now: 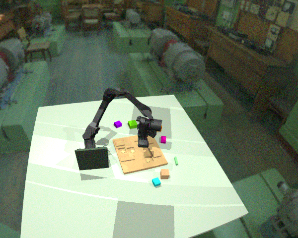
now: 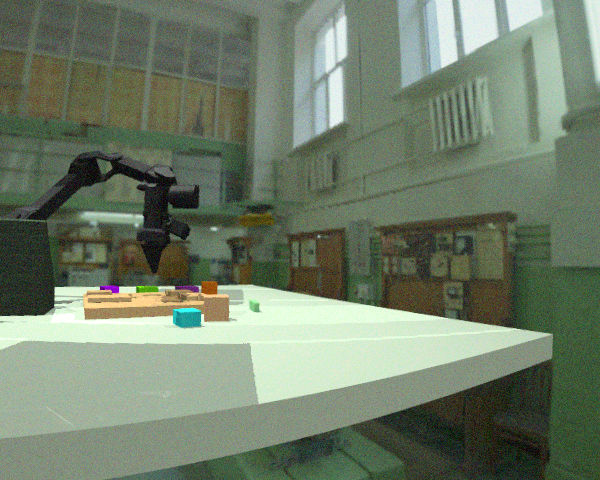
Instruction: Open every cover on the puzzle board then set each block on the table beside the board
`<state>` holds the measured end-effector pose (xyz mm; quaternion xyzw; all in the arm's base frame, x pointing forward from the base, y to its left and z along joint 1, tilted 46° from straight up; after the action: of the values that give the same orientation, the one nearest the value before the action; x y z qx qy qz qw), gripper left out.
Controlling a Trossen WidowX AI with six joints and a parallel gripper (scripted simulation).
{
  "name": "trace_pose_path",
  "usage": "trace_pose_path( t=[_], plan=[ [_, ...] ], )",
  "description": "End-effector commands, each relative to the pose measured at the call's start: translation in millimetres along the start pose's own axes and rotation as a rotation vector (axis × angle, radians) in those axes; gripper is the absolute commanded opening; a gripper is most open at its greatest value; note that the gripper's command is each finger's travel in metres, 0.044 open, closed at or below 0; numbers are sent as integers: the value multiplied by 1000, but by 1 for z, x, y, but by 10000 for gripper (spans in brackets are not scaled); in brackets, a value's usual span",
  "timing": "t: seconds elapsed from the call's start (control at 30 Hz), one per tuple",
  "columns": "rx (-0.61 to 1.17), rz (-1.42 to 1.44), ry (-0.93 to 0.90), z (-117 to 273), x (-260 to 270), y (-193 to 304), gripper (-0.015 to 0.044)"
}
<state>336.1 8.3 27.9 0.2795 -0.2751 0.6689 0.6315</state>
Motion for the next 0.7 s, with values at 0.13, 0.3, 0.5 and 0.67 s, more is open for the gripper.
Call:
trace_pose_path(
  t=[0.13,0.3,0.5,0.67],
  plan=[
    [7,764,6,4,2,38,0],
    [10,1221,4,5,4,59,0],
    [12,1503,1,4,6,76,0],
    [12,1742,-1,3,7,87,0]
  ],
)
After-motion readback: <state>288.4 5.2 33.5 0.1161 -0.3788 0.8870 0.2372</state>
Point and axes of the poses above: the point midway between the two fingers, 35 mm back from their tips, its own z axis back along the fingers, its own x axis across the jaws, y = z × x, the point moved 1 cm from there along z, back along the fingers, and after that the axes turned 10 degrees about z, right-handed, at the moved point
